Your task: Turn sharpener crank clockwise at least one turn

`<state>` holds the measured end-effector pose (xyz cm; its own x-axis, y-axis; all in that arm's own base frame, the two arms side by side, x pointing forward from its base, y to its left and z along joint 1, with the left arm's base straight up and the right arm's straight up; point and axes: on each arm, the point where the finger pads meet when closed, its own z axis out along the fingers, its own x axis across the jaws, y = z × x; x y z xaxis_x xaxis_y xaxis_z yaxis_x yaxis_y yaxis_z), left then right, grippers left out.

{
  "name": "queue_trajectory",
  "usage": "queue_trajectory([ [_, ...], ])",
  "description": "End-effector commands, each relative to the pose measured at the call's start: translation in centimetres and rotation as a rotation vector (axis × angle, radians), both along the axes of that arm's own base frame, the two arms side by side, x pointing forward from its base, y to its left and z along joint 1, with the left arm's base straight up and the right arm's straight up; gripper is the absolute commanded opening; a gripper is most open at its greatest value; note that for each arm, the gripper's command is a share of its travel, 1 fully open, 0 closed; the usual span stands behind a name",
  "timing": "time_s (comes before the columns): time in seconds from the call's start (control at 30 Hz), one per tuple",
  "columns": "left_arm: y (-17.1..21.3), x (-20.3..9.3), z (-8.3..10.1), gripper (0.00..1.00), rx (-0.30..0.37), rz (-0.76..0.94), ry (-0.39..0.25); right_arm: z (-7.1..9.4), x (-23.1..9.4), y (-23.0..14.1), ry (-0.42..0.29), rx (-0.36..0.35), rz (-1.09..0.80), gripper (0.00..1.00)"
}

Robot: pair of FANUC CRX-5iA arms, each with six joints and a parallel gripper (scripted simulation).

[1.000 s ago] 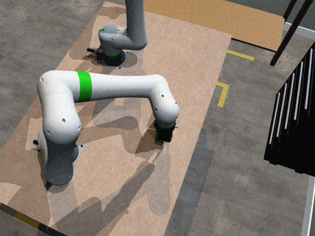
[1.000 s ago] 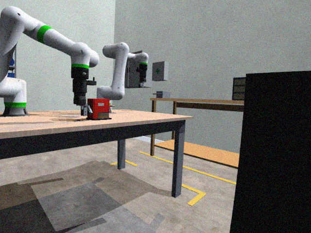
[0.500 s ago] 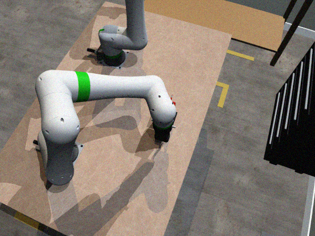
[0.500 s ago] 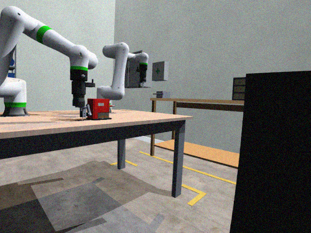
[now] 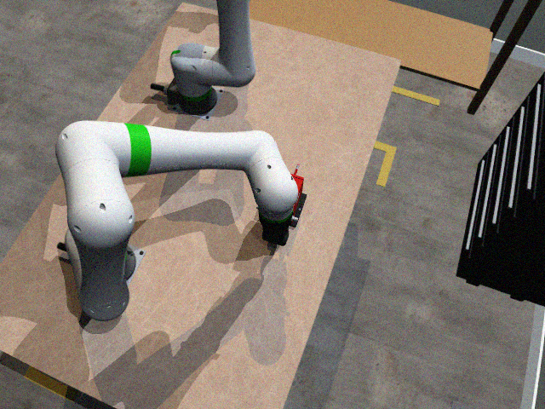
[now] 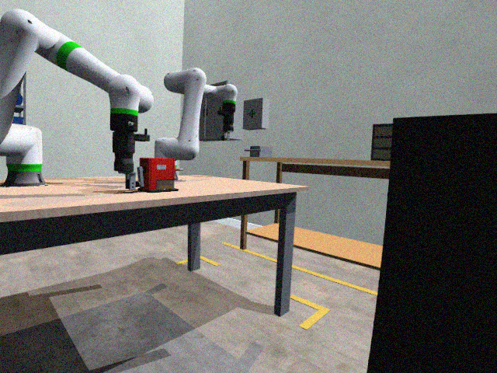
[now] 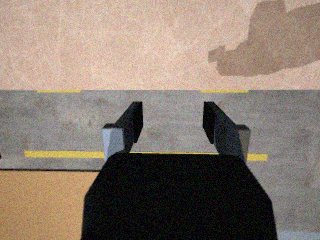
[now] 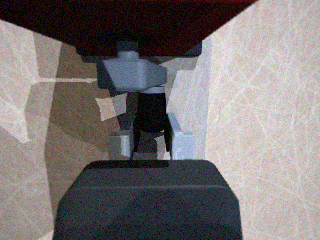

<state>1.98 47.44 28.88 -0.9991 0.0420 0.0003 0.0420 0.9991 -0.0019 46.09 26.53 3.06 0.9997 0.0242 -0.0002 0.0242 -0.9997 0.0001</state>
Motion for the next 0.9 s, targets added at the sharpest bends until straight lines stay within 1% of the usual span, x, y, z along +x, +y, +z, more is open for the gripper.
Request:
queue_trajectory([
  [0.0, 0.0, 0.0, 0.1, 1.00, 0.002, 0.000, 0.000, 0.0, -0.3, 0.0, -0.002, 0.001, 0.000, 0.00],
  [0.4, 0.0, 0.0, 0.1, 1.00, 0.002, 0.000, 0.000, 0.0, -1.7, 0.0, -0.002, 0.001, 0.000, 0.00],
  [0.87, 0.0, 0.0, 0.1, 1.00, 0.002, 0.000, 0.000, 0.6, -3.4, 0.0, -0.002, 0.001, 0.000, 0.00],
])
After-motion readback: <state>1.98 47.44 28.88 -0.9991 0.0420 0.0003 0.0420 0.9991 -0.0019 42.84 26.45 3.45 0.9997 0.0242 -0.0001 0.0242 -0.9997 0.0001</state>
